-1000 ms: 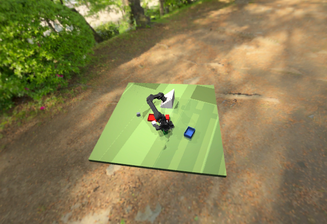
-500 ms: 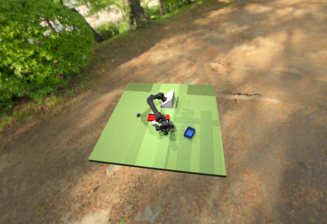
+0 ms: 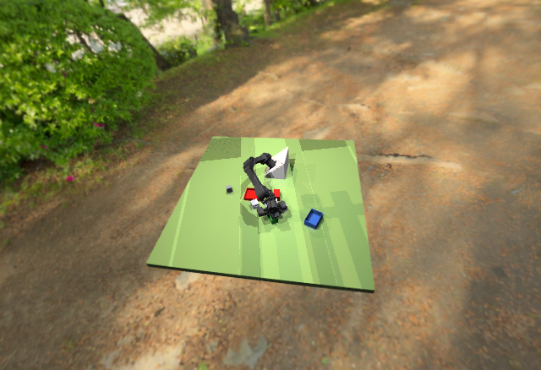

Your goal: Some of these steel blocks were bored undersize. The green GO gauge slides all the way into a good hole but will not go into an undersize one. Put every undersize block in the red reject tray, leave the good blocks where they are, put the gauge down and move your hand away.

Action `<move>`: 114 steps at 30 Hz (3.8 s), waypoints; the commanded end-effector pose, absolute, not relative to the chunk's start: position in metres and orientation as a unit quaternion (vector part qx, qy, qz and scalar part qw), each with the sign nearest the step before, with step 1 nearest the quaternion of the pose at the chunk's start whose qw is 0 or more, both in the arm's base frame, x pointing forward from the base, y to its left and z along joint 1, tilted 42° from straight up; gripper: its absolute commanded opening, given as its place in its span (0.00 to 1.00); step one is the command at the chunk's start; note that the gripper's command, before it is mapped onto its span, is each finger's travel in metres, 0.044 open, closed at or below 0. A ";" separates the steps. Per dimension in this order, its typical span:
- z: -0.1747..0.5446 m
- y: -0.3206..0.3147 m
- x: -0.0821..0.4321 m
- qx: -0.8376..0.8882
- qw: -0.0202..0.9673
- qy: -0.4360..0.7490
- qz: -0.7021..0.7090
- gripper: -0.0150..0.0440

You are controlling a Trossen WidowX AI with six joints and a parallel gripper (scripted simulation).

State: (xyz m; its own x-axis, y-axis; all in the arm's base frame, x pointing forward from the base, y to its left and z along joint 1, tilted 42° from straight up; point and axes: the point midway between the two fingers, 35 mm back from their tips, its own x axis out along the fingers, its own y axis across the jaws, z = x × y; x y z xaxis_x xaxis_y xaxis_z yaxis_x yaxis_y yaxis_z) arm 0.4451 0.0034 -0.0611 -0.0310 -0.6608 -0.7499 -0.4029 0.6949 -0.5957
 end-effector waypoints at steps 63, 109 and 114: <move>-0.017 0.049 0.445 -0.103 0.684 0.605 -0.395 0.25; -0.060 0.006 0.446 0.000 0.694 0.535 -0.481 0.25; -0.062 0.007 0.443 -0.002 0.696 0.533 -0.481 0.25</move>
